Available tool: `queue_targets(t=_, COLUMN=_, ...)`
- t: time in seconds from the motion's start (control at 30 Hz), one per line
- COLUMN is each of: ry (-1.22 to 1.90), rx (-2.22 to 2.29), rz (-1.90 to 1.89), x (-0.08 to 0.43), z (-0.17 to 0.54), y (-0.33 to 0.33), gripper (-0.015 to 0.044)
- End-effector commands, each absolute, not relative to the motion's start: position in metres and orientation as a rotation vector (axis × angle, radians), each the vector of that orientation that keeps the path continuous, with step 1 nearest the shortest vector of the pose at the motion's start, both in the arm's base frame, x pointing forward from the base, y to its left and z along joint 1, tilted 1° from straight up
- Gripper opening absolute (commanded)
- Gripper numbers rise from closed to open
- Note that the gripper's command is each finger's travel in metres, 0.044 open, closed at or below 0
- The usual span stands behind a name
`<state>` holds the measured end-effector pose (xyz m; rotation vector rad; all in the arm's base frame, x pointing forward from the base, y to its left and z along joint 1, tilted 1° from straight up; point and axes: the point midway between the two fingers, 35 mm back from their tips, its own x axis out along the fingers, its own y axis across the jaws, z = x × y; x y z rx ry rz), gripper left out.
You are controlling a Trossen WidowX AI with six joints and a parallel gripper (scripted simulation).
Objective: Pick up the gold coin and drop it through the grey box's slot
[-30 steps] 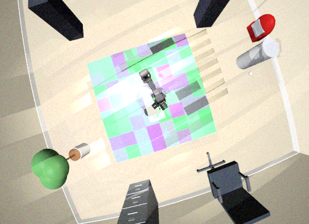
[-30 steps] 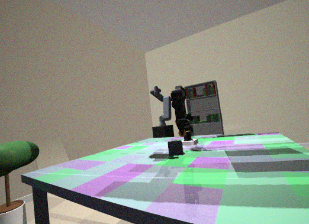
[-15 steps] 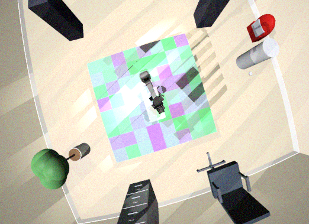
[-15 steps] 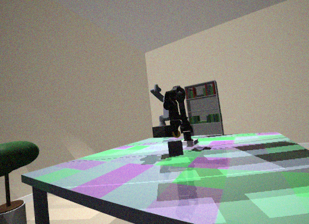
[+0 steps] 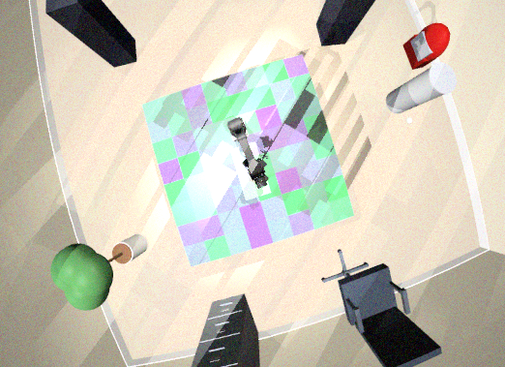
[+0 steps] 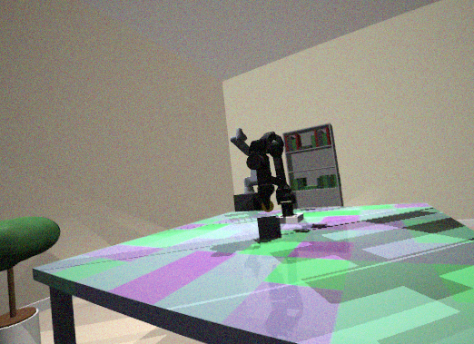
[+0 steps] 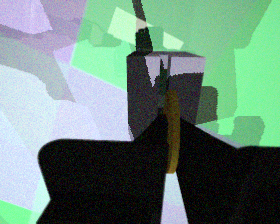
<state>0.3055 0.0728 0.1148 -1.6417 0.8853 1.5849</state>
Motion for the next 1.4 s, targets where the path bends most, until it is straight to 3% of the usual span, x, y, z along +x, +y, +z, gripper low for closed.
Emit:
queue_targets(t=0.0, ry=0.889, rx=-1.639, rz=1.582, x=0.305, z=0.115, y=0.073, gripper=0.0000)
queue_targets(t=1.37, ry=0.882, rx=-1.646, rz=1.590, x=0.307, z=0.104, y=0.069, gripper=0.0000)
